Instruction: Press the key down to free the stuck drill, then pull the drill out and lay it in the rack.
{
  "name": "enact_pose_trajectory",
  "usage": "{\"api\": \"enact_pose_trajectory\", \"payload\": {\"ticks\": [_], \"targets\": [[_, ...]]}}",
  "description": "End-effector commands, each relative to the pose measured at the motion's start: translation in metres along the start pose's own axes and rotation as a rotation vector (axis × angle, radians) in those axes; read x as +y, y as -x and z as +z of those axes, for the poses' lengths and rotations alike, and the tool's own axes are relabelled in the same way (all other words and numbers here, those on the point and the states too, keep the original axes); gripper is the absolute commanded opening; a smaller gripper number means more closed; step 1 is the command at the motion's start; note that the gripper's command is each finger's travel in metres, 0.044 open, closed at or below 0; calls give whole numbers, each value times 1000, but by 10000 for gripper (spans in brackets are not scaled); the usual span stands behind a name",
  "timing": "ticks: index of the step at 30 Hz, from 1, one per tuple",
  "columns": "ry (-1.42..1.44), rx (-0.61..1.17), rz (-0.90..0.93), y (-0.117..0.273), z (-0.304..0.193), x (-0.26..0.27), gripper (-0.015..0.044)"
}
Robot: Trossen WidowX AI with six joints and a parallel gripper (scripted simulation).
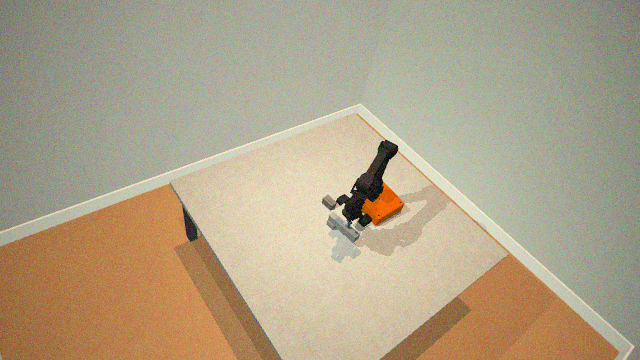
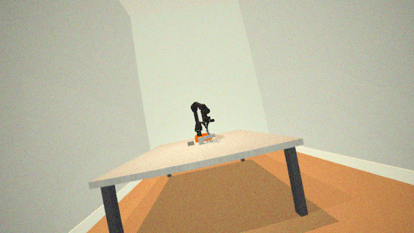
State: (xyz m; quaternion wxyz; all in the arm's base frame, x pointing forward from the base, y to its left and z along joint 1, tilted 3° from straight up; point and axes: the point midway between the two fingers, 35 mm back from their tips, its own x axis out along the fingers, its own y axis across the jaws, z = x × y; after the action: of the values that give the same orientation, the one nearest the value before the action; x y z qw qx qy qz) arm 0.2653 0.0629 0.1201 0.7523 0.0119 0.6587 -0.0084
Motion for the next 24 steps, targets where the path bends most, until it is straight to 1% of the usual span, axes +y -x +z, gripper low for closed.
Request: {"api": "enact_pose_trajectory", "payload": {"ticks": [1,13,17,22,24], "targets": [[7,46,5,-19,-7,4,0],[7,46,5,-26,-8,6,0],[7,46,5,-8,-3,6,105],[7,45,5,44,4,3,236],[7,45,4,53,4,3,289]]}}
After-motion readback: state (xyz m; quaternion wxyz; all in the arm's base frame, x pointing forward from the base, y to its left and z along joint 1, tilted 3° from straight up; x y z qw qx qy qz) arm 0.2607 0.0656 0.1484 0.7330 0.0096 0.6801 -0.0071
